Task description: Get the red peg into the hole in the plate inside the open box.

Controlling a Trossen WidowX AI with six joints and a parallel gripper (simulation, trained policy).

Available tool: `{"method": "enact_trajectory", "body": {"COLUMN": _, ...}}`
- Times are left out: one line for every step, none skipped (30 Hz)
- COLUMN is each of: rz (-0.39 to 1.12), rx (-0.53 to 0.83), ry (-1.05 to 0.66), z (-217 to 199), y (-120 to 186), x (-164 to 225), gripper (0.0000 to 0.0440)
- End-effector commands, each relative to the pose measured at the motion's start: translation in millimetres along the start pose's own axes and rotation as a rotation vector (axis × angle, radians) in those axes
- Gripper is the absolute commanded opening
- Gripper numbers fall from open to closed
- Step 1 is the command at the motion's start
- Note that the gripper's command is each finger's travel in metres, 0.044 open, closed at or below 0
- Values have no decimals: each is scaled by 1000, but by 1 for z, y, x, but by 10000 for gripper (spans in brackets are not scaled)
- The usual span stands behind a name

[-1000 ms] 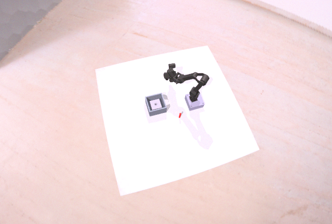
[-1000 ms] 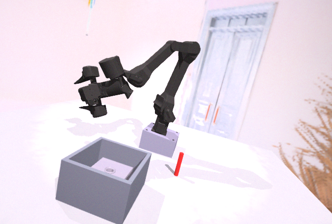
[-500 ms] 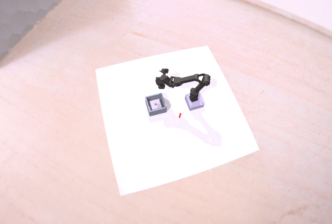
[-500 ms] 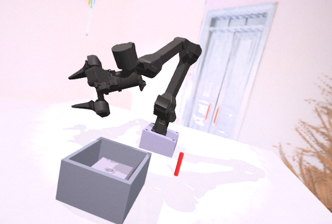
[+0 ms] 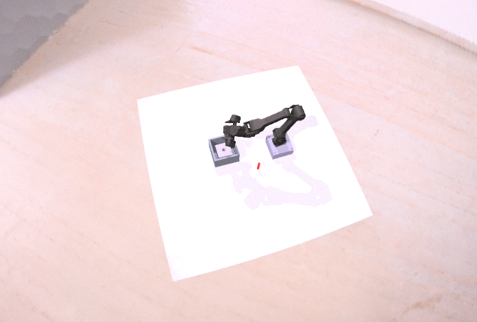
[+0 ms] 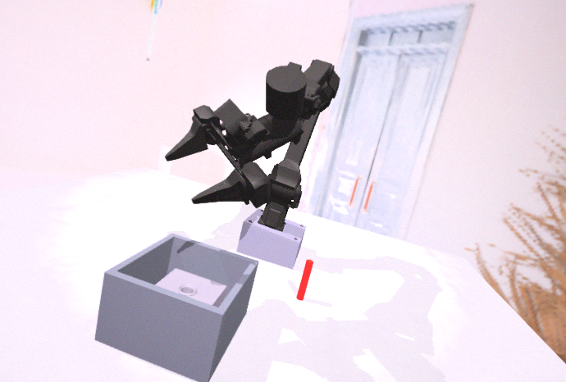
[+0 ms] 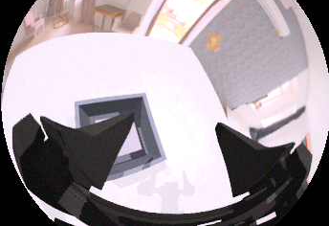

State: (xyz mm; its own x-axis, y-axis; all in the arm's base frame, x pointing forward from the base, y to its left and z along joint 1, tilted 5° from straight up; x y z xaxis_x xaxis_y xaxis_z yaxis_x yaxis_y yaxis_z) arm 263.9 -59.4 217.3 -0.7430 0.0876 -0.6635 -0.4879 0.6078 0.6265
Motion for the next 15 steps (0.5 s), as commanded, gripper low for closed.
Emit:
{"method": "enact_trajectory", "body": {"rz": 5, "rx": -65, "ry": -56, "z": 14, "y": 17, "x": -3, "gripper": 440}}
{"method": "enact_trajectory", "body": {"rz": 14, "rx": -88, "ry": -74, "z": 19, "y": 22, "x": -2, "gripper": 440}}
{"method": "enact_trajectory", "body": {"rz": 26, "rx": -109, "ry": -91, "z": 24, "y": 28, "x": -1, "gripper": 440}}
{"method": "enact_trajectory", "body": {"rz": 39, "rx": -130, "ry": -108, "z": 29, "y": 33, "x": 0, "gripper": 440}}
{"method": "enact_trajectory", "body": {"rz": 54, "rx": -149, "ry": -125, "z": 34, "y": 39, "x": 2, "gripper": 440}}
{"method": "enact_trajectory", "body": {"rz": 70, "rx": -166, "ry": -141, "z": 38, "y": 44, "x": 4, "gripper": 440}}
{"method": "enact_trajectory", "body": {"rz": 87, "rx": -182, "ry": -156, "z": 42, "y": 49, "x": 7, "gripper": 440}}
{"method": "enact_trajectory", "body": {"rz": 106, "rx": -197, "ry": -171, "z": 46, "y": 54, "x": 9, "gripper": 440}}
{"method": "enact_trajectory", "body": {"rz": 126, "rx": -211, "ry": -184, "z": 50, "y": 58, "x": 12, "gripper": 440}}
{"method": "enact_trajectory", "body": {"rz": 146, "rx": -223, "ry": -198, "z": 54, "y": 63, "x": 15, "gripper": 440}}
{"method": "enact_trajectory", "body": {"rz": 168, "rx": -234, "ry": -210, "z": 57, "y": 67, "x": 18, "gripper": 440}}
{"method": "enact_trajectory", "body": {"rz": 189, "rx": -243, "ry": -222, "z": 60, "y": 71, "x": 22, "gripper": 440}}
{"method": "enact_trajectory", "body": {"rz": 212, "rx": -251, "ry": -232, "z": 63, "y": 75, "x": 25, "gripper": 440}}
{"method": "enact_trajectory", "body": {"rz": 235, "rx": -258, "ry": -242, "z": 66, "y": 79, "x": 29, "gripper": 440}}
{"method": "enact_trajectory", "body": {"rz": 258, "rx": -263, "ry": -252, "z": 69, "y": 83, "x": 32, "gripper": 440}}
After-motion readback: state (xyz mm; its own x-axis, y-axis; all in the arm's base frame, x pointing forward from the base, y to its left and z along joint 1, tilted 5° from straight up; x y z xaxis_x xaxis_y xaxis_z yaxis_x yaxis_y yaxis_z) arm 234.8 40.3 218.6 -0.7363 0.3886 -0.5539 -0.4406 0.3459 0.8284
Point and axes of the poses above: the point midway between the two fingers, 35 mm back from their tips, its own y axis back along the fingers, its own z axis across the jaws, x = y × z, the point moved 10 cm from there along y, back along the fingers, and after that the axes turned 5 degrees about y, right-handed, at the moved point
